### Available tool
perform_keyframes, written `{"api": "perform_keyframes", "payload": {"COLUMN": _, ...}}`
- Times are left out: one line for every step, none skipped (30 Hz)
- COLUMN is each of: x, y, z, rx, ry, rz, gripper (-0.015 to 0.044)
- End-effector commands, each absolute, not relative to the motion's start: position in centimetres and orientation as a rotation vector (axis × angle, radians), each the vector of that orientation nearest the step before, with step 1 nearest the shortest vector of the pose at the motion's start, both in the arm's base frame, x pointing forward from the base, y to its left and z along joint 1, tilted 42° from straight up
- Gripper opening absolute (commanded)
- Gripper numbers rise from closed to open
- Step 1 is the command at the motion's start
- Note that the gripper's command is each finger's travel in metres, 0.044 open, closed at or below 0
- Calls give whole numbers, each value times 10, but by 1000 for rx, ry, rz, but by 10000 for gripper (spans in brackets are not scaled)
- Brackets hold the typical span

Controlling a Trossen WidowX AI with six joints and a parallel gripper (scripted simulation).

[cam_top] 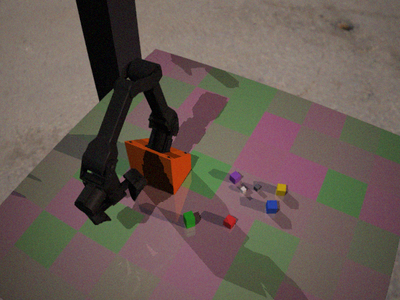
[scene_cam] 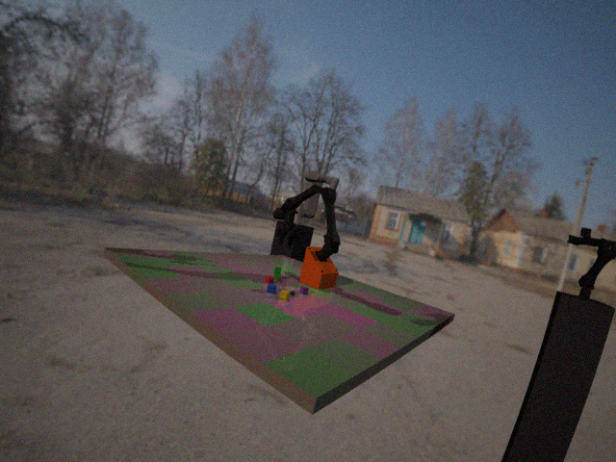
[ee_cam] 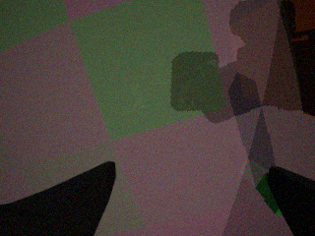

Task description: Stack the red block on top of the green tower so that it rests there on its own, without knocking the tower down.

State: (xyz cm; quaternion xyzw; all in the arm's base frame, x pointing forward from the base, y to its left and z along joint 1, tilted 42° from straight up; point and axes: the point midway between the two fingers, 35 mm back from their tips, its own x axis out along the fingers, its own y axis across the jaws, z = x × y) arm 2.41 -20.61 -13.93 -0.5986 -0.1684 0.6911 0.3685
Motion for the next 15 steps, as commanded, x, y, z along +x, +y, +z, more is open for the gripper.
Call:
{"api": "perform_keyframes", "payload": {"x": 49, "y": -206, "z": -136, "rx": -1716, "ry": -648, "rz": 1795, "gripper": 440}}
{"api": "perform_keyframes", "payload": {"x": 56, "y": -206, "z": -135, "rx": -1764, "ry": -710, "rz": 1799, "gripper": 440}}
{"api": "perform_keyframes", "payload": {"x": 63, "y": -206, "z": -134, "rx": -1810, "ry": -773, "rz": 1802, "gripper": 440}}
{"api": "perform_keyframes", "payload": {"x": 70, "y": -205, "z": -133, "rx": -1856, "ry": -839, "rz": 1803, "gripper": 440}}
{"api": "perform_keyframes", "payload": {"x": 77, "y": -205, "z": -132, "rx": -1902, "ry": -906, "rz": 1803, "gripper": 440}}
{"api": "perform_keyframes", "payload": {"x": 84, "y": -204, "z": -131, "rx": -1946, "ry": -974, "rz": 1801, "gripper": 440}}
{"api": "perform_keyframes", "payload": {"x": 91, "y": -203, "z": -130, "rx": -1989, "ry": -1044, "rz": 1796, "gripper": 440}}
{"api": "perform_keyframes", "payload": {"x": 98, "y": -202, "z": -129, "rx": -2032, "ry": -1116, "rz": 1790, "gripper": 440}}
{"api": "perform_keyframes", "payload": {"x": 104, "y": -200, "z": -128, "rx": -2073, "ry": -1190, "rz": 1781, "gripper": 440}}
{"api": "perform_keyframes", "payload": {"x": 111, "y": -198, "z": -127, "rx": -2113, "ry": -1265, "rz": 1771, "gripper": 440}}
{"api": "perform_keyframes", "payload": {"x": 118, "y": -197, "z": -125, "rx": -2152, "ry": -1342, "rz": 1757, "gripper": 440}}
{"api": "perform_keyframes", "payload": {"x": 125, "y": -195, "z": -124, "rx": -2189, "ry": -1420, "rz": 1742, "gripper": 440}}
{"api": "perform_keyframes", "payload": {"x": 132, "y": -192, "z": -123, "rx": -2225, "ry": -1500, "rz": 1723, "gripper": 440}}
{"api": "perform_keyframes", "payload": {"x": 138, "y": -190, "z": -122, "rx": -2257, "ry": -1582, "rz": 1709, "gripper": 440}}
{"api": "perform_keyframes", "payload": {"x": 145, "y": -187, "z": -120, "rx": -2287, "ry": -1665, "rz": 1693, "gripper": 440}}
